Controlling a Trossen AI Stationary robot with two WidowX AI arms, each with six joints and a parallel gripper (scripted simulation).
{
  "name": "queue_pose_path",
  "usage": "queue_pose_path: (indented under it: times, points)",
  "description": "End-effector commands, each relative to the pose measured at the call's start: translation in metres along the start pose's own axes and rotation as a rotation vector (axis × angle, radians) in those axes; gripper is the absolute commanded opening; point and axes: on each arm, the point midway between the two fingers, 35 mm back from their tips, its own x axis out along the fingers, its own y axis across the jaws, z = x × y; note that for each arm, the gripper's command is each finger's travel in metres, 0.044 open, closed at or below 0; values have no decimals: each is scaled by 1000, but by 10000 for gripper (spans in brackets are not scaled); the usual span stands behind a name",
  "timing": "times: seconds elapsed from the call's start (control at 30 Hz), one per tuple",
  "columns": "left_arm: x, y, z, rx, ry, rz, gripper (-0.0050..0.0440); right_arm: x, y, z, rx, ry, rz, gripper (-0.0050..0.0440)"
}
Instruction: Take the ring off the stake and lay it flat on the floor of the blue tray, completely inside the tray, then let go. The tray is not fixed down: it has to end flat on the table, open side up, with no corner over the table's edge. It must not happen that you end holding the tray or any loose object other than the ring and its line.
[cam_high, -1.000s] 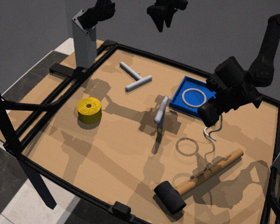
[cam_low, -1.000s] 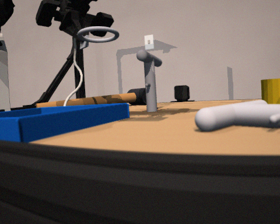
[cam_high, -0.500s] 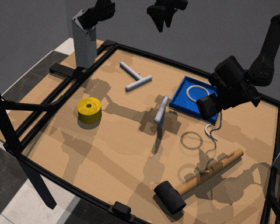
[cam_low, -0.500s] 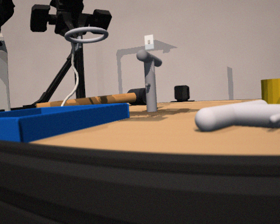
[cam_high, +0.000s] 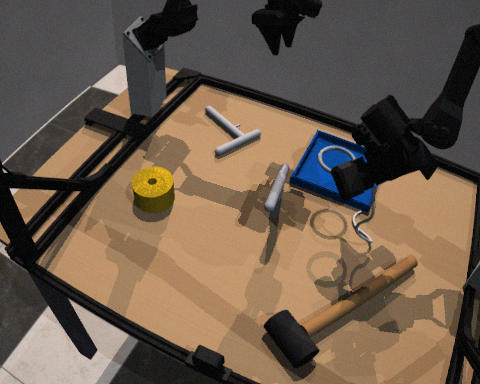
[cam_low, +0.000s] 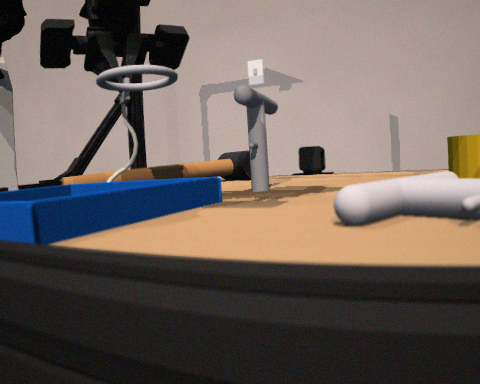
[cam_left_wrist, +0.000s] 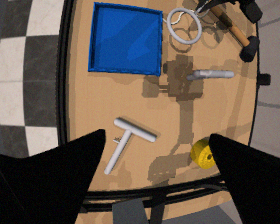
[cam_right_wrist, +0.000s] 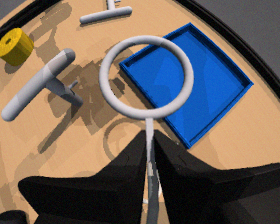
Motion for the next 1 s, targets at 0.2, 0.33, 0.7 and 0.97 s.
queue_pose_path:
  times: [0.2,0.33,0.7,0.97]
  points:
    - [0,0,0,-2,1,-3,400,21,-11,1,-6,10,0,0]
    - [0,0,0,-2,1,-3,400,30,-19,3,-6,12,2,0]
    - [0,0,0,-2,1,-3,400,49,-37,8,-7,12,7,0]
    - [0,0,0,-2,1,-3,400,64,-56,13,-11,6,13,0]
